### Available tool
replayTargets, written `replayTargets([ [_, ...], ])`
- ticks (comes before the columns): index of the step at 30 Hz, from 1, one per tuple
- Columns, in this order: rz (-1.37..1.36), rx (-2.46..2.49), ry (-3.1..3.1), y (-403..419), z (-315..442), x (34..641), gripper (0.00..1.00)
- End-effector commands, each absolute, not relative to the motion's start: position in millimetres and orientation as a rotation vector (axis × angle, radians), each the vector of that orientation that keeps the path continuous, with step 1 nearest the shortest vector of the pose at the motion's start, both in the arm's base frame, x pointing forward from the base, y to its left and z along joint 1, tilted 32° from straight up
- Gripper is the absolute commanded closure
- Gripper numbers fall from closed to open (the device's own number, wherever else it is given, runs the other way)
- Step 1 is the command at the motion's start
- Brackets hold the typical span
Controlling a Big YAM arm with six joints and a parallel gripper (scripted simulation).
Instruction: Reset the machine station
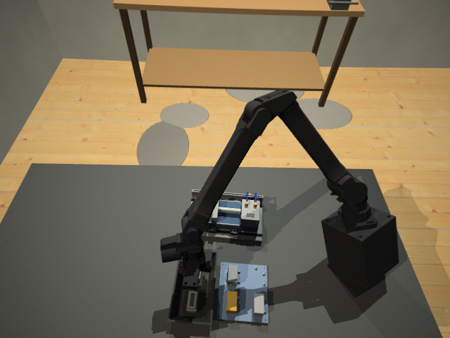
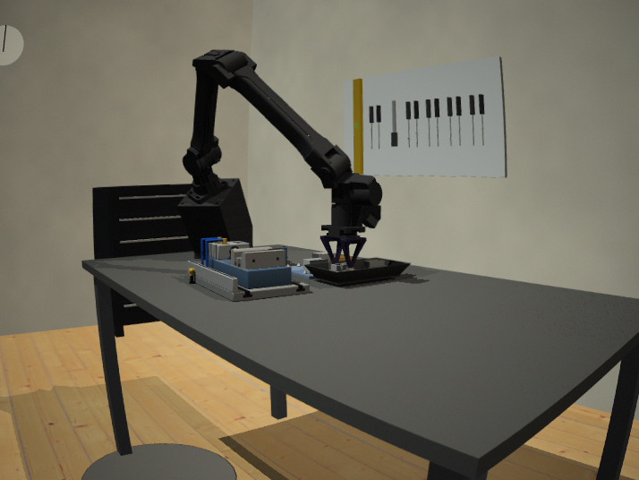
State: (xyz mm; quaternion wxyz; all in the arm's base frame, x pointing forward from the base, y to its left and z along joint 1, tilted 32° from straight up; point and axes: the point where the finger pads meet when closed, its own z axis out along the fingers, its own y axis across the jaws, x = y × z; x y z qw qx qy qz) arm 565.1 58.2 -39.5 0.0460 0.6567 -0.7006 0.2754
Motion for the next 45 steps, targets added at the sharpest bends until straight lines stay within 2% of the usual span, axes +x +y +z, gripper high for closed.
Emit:
replayTargets([
  [1, 0.819, 2.006, -2.121, 53.3, -54.3, 560.2, 0.36],
  [23, 0.815, 2.009, -2.115, 58.4, -50.3, 557.2, 0.36],
  [45, 0.861, 2.024, -2.147, 113.0, 54.5, 537.8, 0.36],
])
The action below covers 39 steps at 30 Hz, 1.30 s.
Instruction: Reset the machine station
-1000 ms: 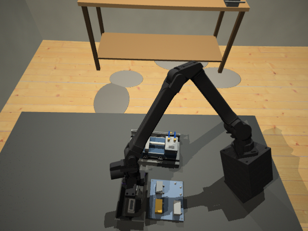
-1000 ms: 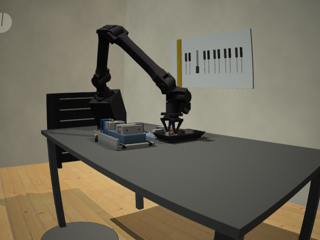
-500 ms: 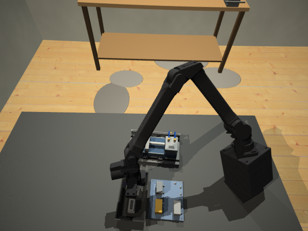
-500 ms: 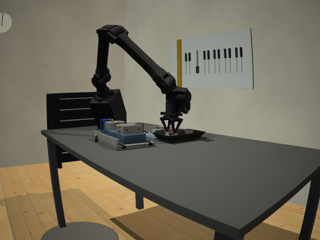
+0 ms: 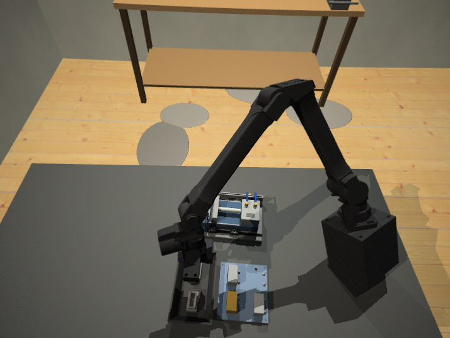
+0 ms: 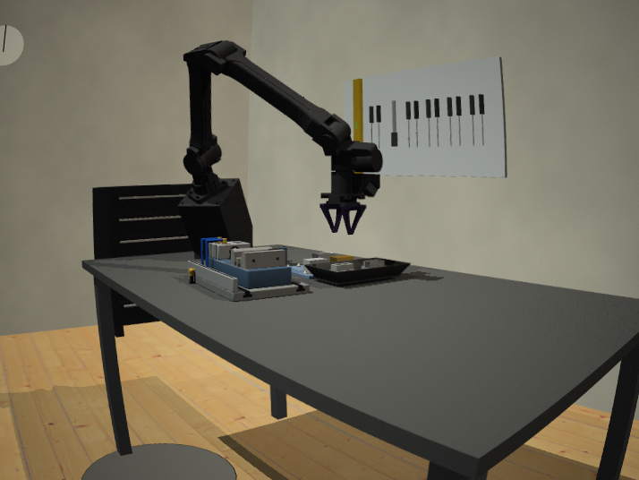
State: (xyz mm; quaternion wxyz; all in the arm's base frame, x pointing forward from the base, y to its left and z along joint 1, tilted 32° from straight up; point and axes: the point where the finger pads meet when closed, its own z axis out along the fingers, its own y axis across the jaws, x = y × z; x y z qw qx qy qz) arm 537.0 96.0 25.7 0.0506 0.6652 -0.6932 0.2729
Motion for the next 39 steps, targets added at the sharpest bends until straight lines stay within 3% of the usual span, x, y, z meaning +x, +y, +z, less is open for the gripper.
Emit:
replayTargets([
  [1, 0.863, 2.025, -2.15, 115.9, 60.4, 537.4, 0.36],
  [20, 0.874, 2.025, -2.168, 134.4, 99.6, 532.3, 0.36],
  [21, 0.874, 2.025, -2.169, 134.8, 99.9, 532.3, 1.0],
  [39, 0.857, 1.999, -2.166, 124.0, 89.8, 534.7, 1.0],
])
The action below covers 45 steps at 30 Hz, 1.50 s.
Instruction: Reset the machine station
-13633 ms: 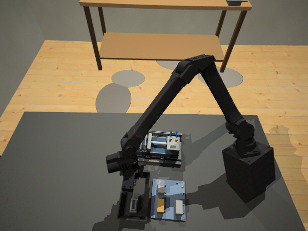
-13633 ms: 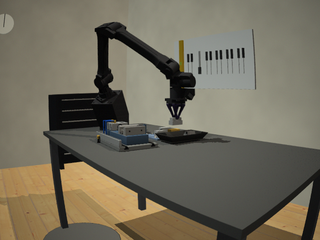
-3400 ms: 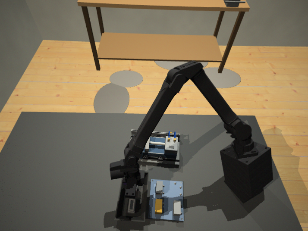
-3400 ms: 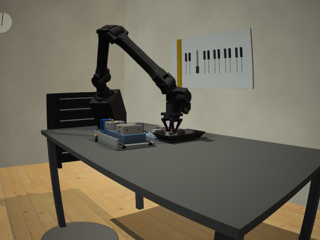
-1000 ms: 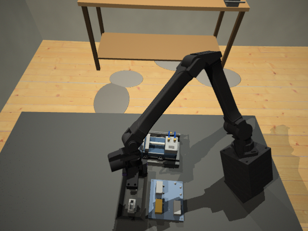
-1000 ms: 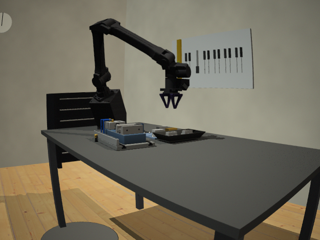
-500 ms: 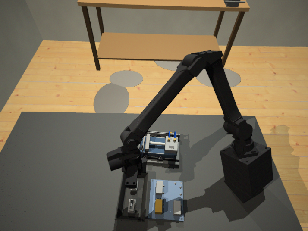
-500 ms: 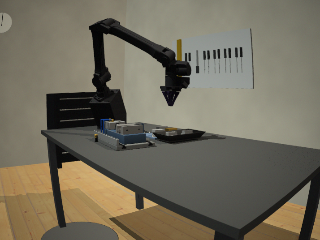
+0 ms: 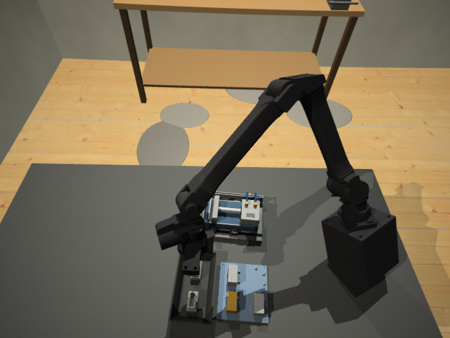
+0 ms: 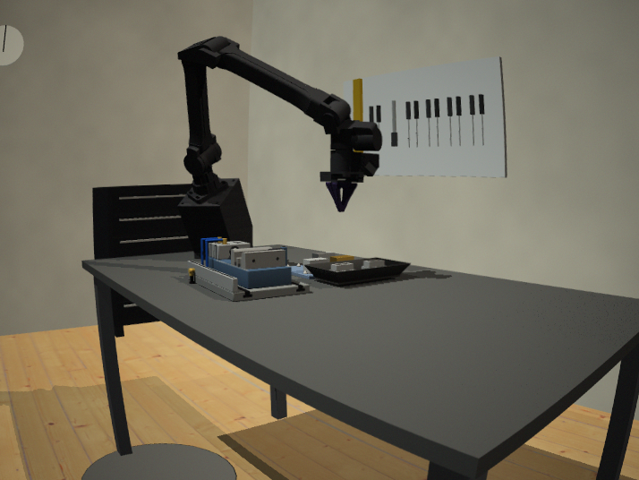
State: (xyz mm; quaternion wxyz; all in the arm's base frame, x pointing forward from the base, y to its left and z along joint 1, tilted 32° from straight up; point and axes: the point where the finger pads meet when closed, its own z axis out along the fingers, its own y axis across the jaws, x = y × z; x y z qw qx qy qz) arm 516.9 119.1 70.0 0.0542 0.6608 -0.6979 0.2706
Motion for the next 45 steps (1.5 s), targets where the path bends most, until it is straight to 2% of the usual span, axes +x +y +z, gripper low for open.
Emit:
replayTargets([
  [1, 0.857, 1.999, -2.166, 123.8, 89.6, 534.8, 1.0],
  [16, 0.855, 1.998, -2.166, 124.2, 88.2, 534.1, 1.0],
  [20, 0.847, 2.006, -2.159, 139.0, 73.8, 516.8, 1.0],
  [22, 0.836, 2.014, -2.159, 167.6, 44.9, 476.0, 1.0],
  [30, 0.838, 2.013, -2.138, 194.8, -20.4, 360.3, 1.0],
  [31, 0.837, 2.013, -2.137, 201.3, -29.8, 342.5, 0.36],
  [33, 0.838, 2.013, -2.135, 208.5, -39.2, 324.2, 0.36],
  [45, 0.843, 1.992, -2.176, 210.4, -33.6, 338.7, 0.36],
])
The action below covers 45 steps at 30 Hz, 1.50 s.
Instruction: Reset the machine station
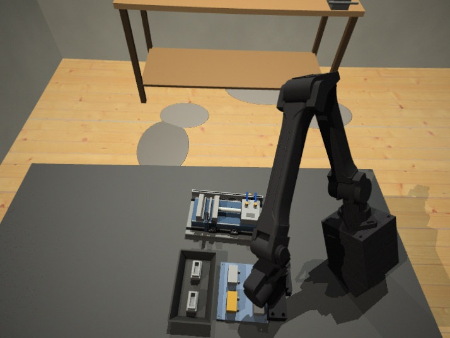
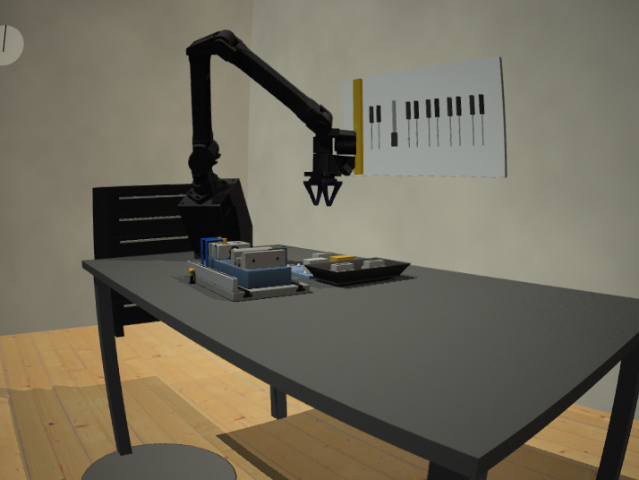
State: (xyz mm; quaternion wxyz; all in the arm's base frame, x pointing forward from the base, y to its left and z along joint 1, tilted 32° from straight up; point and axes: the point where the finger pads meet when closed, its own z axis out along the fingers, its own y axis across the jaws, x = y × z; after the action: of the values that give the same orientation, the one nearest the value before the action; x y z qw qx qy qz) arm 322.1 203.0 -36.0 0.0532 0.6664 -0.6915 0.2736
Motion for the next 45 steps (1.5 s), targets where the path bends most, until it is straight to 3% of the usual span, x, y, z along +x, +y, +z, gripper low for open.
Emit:
replayTargets([
  [1, 0.843, 1.991, -2.178, 210.5, -33.2, 339.5, 0.36],
  [45, 0.836, 1.993, -2.137, 182.9, -69.0, 341.9, 0.36],
])
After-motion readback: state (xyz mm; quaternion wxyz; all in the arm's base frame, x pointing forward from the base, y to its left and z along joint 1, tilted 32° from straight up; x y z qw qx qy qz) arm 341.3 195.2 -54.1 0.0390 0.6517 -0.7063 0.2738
